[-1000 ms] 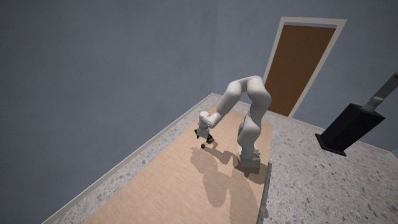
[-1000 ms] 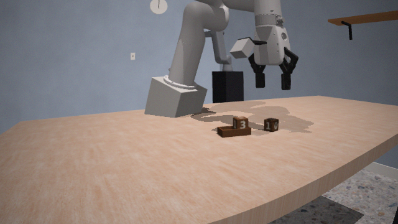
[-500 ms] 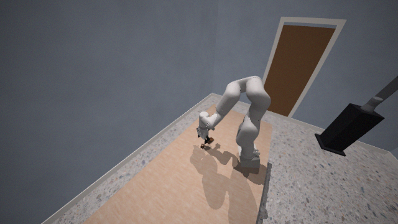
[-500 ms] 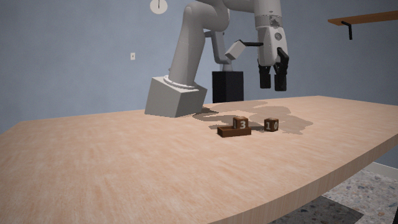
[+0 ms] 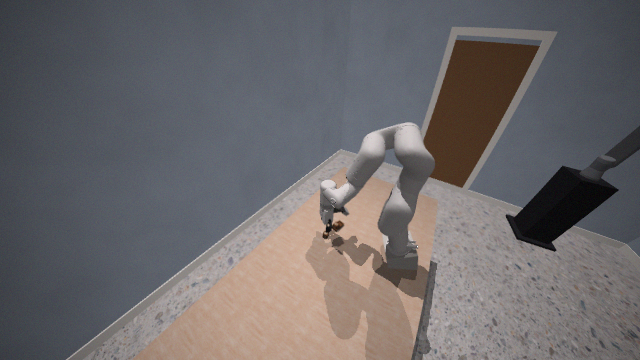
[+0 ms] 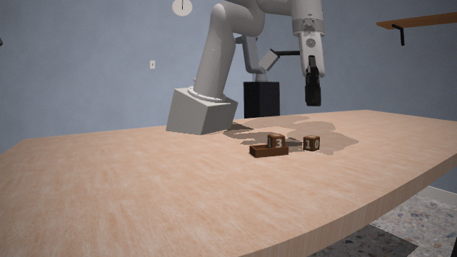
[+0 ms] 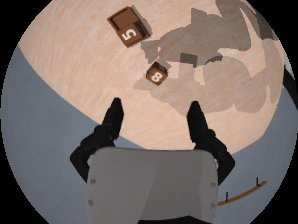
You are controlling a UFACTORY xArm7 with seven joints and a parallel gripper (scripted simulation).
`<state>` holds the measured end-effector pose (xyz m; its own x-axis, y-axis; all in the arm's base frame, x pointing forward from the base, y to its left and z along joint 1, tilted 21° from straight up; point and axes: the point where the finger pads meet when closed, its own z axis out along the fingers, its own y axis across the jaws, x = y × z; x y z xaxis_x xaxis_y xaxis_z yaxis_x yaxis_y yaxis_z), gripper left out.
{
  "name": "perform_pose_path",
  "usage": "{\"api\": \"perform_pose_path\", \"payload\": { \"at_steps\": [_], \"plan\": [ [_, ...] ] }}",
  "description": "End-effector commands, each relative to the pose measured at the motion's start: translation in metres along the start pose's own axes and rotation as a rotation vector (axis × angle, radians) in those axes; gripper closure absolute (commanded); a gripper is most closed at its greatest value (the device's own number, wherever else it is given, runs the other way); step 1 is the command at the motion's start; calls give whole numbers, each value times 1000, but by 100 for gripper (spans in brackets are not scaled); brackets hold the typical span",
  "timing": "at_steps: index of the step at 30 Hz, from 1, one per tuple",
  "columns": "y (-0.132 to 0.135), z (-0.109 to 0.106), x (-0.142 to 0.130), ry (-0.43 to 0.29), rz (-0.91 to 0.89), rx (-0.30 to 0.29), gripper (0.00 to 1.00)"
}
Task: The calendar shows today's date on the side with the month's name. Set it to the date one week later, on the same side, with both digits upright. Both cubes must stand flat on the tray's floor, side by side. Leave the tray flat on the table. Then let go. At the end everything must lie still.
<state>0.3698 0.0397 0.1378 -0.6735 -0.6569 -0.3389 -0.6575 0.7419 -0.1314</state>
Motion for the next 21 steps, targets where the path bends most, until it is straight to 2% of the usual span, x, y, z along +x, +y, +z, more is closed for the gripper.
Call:
{"api": "perform_pose_path", "payload": {
  "at_steps": [1,10,21],
  "plan": [
    [0,1,-1,11,156,10,0],
    [0,3,1,10,429,10,0],
    [1,5,1,10,613,9,0]
  ]
}}
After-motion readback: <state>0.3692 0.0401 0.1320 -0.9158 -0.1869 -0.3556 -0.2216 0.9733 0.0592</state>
